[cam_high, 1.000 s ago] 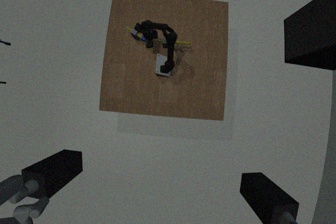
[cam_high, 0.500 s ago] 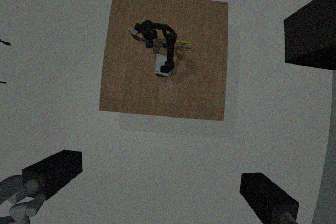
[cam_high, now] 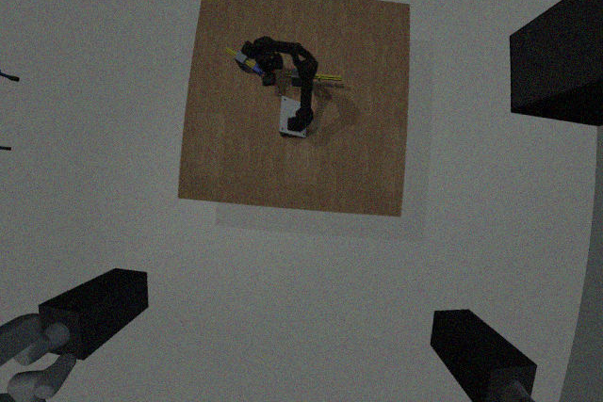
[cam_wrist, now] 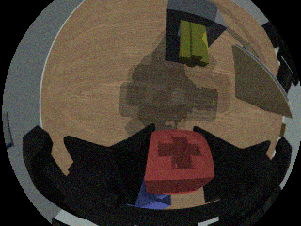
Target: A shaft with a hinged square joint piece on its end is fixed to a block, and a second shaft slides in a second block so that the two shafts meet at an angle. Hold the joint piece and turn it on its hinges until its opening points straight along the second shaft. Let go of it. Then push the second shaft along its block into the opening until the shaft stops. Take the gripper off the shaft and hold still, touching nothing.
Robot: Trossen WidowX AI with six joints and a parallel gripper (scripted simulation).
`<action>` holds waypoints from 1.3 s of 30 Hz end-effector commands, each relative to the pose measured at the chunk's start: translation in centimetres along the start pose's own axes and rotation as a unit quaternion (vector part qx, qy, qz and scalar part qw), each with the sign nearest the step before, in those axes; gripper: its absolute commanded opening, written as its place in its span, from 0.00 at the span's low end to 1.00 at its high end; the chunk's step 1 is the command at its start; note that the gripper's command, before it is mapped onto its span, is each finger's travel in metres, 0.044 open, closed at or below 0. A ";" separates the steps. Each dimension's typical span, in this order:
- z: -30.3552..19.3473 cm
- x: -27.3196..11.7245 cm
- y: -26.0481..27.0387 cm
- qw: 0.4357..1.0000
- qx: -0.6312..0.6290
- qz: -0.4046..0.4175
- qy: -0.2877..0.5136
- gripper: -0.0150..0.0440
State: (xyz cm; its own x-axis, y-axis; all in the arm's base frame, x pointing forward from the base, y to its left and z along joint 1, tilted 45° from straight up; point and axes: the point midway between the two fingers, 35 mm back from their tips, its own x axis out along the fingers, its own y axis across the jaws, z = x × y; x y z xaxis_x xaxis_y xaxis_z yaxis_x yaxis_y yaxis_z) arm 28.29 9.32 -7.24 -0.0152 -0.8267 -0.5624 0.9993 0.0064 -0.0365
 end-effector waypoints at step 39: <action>-0.2 1.8 -0.4 0.982 0.045 -0.001 0.183 0.25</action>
State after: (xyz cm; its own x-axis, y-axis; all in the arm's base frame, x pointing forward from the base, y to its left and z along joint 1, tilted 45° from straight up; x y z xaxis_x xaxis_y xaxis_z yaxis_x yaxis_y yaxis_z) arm 27.87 7.95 -8.39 -0.0125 -0.5679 -0.8230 0.9980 -0.0582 0.0250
